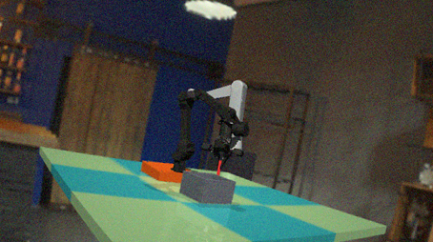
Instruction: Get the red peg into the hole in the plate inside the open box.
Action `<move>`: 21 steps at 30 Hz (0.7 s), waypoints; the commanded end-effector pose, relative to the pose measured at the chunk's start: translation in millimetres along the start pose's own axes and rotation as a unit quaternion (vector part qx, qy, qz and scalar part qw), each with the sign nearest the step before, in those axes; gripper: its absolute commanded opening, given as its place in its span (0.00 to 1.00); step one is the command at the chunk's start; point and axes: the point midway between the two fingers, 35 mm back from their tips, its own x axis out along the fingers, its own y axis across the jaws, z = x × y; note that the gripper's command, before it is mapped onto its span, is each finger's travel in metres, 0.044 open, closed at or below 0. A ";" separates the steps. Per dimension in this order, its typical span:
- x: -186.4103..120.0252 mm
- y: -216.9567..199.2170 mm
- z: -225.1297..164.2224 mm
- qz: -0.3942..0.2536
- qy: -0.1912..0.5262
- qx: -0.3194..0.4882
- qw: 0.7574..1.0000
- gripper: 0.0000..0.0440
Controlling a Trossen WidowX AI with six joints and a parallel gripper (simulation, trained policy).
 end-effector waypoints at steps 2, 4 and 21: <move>-9.7 3.9 21.1 0.005 -0.018 0.003 1.000 0.00; -13.4 4.8 30.7 0.006 -0.023 0.006 1.000 0.00; -8.8 -0.9 102.2 0.006 -0.036 0.057 0.998 0.00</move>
